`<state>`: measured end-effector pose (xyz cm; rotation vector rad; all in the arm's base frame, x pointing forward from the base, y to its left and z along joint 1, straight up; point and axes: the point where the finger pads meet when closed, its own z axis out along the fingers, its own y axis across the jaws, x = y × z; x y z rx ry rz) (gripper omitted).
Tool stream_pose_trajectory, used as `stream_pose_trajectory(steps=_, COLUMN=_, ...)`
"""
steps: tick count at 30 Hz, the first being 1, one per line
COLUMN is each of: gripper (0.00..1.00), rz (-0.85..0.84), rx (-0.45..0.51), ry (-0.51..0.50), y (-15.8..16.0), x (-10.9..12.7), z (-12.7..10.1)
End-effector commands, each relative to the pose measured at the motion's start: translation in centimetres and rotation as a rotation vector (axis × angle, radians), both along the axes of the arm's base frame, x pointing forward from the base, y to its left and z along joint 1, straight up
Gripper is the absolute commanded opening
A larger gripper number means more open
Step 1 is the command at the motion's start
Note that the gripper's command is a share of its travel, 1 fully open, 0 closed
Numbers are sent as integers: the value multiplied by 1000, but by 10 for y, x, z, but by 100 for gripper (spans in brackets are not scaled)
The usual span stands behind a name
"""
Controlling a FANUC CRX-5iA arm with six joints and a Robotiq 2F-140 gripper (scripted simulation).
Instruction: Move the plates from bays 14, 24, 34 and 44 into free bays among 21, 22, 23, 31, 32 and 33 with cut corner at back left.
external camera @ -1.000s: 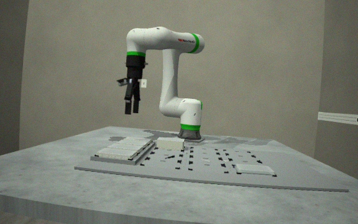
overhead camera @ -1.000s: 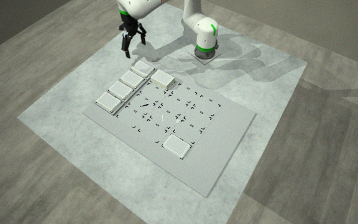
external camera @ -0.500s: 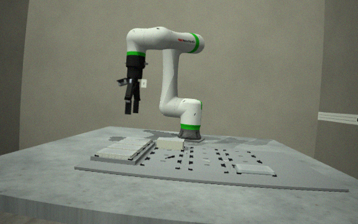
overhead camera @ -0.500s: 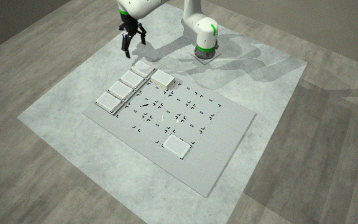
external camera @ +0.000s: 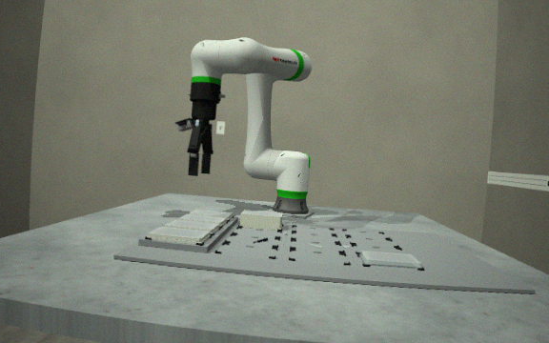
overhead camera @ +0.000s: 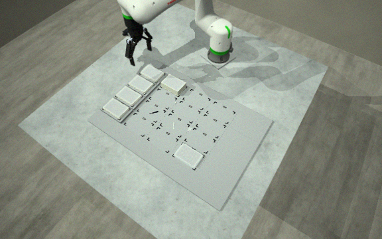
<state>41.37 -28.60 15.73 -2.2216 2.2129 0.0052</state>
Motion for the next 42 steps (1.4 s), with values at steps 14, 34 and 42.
stream_pose_trajectory(steps=14, gripper=100, rz=0, rx=-1, ry=-1, y=0, x=58, z=1)
stream_pose_trajectory(steps=34, gripper=100, rz=0, rx=-1, ry=-1, y=0, x=73, z=1)
stream_pose_trajectory(steps=42, gripper=100, rz=0, rx=-1, ry=-1, y=0, x=73, z=1)
